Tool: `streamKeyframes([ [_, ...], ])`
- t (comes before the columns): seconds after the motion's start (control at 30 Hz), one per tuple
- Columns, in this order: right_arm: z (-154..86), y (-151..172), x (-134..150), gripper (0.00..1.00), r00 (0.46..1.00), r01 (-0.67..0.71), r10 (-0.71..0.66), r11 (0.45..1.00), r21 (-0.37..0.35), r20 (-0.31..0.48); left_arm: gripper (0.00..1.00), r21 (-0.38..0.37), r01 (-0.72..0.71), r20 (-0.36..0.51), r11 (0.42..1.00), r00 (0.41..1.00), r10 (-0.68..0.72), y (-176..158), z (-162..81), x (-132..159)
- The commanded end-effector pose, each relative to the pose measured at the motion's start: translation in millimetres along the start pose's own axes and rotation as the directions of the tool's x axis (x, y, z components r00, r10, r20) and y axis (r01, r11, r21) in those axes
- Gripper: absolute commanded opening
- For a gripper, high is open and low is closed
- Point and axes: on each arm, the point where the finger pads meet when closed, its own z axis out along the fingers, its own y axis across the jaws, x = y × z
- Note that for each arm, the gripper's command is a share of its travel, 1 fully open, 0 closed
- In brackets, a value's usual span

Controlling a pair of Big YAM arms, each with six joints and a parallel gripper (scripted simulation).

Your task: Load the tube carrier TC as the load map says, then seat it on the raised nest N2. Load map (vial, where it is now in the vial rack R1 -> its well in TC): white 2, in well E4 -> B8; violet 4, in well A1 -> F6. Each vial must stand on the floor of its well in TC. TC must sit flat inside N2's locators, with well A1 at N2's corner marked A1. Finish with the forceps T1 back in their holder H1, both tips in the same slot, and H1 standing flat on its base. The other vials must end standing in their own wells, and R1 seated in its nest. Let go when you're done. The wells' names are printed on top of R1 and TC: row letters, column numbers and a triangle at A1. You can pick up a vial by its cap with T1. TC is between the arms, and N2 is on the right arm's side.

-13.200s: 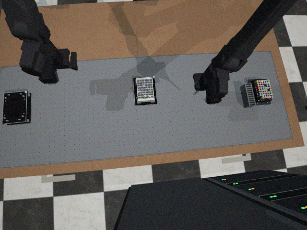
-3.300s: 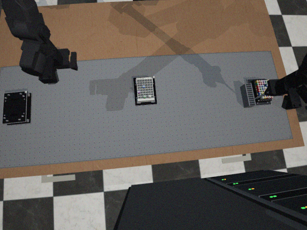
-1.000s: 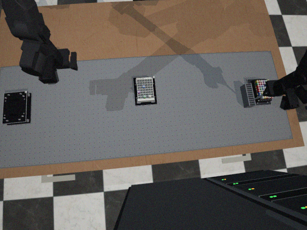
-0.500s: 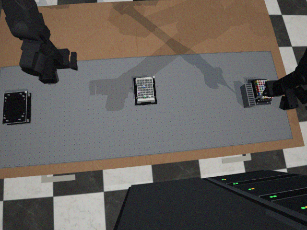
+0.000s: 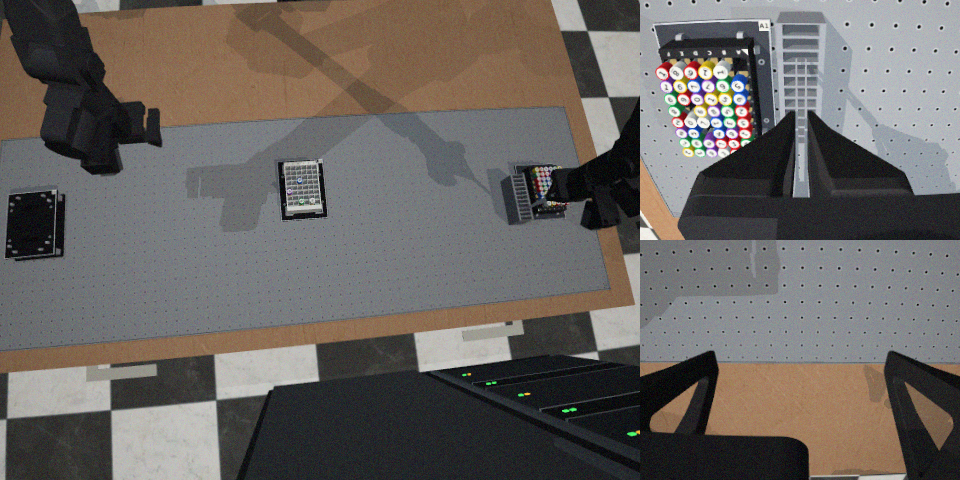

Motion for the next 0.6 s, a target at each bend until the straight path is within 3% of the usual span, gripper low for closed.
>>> streamKeyframes([
  [0.0, -4, -2, -9, 1.00, 1.000, -0.002, 0.001, 1.000, 0.006, 0.017, 0.07, 0.000, -0.009, 0.013, 1.000, 1.000, 0.009, -4, 9, -9],
  [0.57, -4, -2, -9, 1.00, 1.000, -0.002, 0.001, 1.000, 0.006, 0.017, 0.07, -0.009, -0.013, 0.030, 1.000, 0.999, 0.014, 1, 9, -21],
])
